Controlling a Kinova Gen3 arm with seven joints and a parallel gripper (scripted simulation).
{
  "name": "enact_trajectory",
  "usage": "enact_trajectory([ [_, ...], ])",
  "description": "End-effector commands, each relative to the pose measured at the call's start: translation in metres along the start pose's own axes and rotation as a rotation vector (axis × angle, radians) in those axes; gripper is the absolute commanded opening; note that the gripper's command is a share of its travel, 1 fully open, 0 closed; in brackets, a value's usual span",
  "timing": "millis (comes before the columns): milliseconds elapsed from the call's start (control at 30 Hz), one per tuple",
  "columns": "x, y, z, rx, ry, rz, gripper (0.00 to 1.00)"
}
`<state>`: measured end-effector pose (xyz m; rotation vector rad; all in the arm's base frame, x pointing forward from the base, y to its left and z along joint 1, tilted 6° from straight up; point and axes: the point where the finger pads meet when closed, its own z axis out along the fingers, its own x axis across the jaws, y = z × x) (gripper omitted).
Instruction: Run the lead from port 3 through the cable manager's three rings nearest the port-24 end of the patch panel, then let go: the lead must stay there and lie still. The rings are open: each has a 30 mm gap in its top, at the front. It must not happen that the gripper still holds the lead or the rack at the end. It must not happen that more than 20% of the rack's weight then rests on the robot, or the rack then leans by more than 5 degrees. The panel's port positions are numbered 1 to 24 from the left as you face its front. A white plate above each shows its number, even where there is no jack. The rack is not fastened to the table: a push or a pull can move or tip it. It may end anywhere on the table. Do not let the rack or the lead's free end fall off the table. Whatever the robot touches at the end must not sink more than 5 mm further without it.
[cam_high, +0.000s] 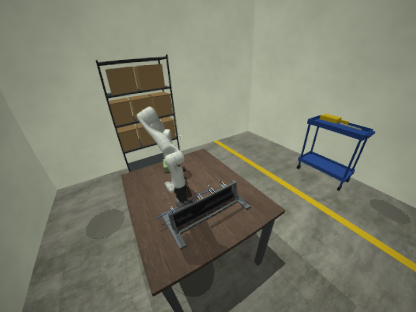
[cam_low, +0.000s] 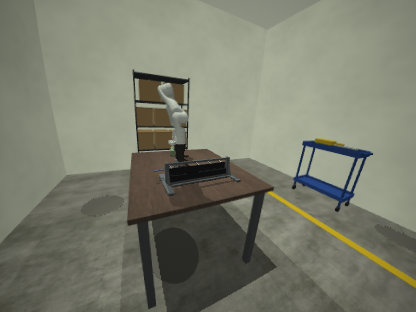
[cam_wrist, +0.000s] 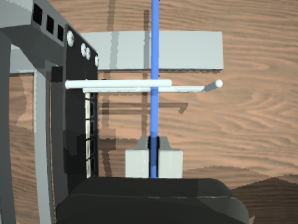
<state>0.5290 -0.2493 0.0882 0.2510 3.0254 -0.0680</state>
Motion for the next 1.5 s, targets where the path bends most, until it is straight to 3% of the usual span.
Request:
enact_trajectory([
  [0,-0.004,0.000,0.001,0.003,0.004,-0.008,0.00],
  [1200,-0.015,0.000,0.001,0.003,0.004,-0.008,0.00],
  [1233,-0.015,0.000,0.001,0.003,0.004,-0.008,0.67],
  [1467,-0.015,0.000,0.001,0.003,0.004,-0.008,0.67],
])
